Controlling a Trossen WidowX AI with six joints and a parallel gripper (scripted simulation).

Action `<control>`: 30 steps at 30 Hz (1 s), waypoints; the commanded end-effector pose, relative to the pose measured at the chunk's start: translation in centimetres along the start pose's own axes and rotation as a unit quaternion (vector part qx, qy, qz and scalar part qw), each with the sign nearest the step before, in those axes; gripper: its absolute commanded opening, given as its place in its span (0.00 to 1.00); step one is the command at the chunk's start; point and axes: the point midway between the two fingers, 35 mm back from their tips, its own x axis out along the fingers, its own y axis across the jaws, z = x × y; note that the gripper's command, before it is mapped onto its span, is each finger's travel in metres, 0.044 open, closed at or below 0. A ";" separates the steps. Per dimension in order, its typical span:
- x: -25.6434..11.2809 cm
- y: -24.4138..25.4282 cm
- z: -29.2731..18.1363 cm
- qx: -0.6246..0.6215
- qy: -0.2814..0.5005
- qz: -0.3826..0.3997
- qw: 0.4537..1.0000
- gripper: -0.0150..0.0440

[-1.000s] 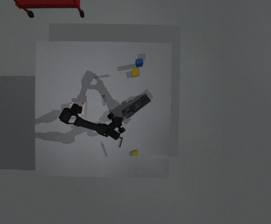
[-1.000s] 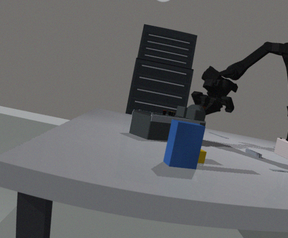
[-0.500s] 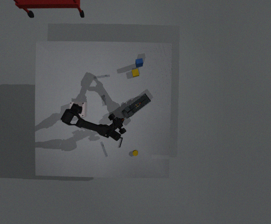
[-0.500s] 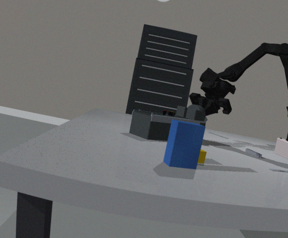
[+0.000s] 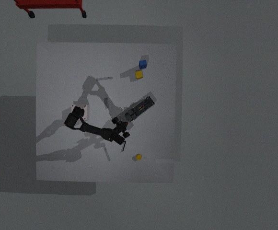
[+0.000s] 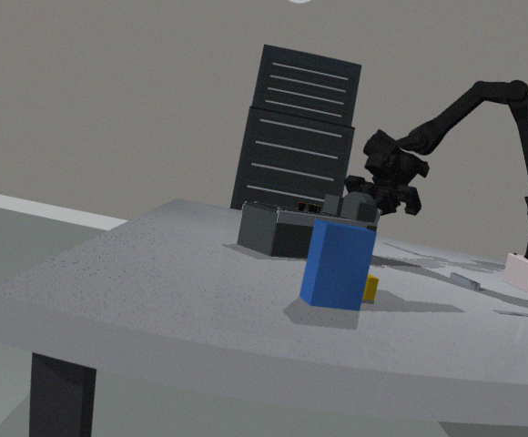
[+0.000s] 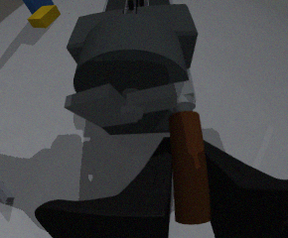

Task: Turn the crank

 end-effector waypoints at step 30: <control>1.9 0.4 -1.9 -0.001 0.003 -0.001 1.000 0.25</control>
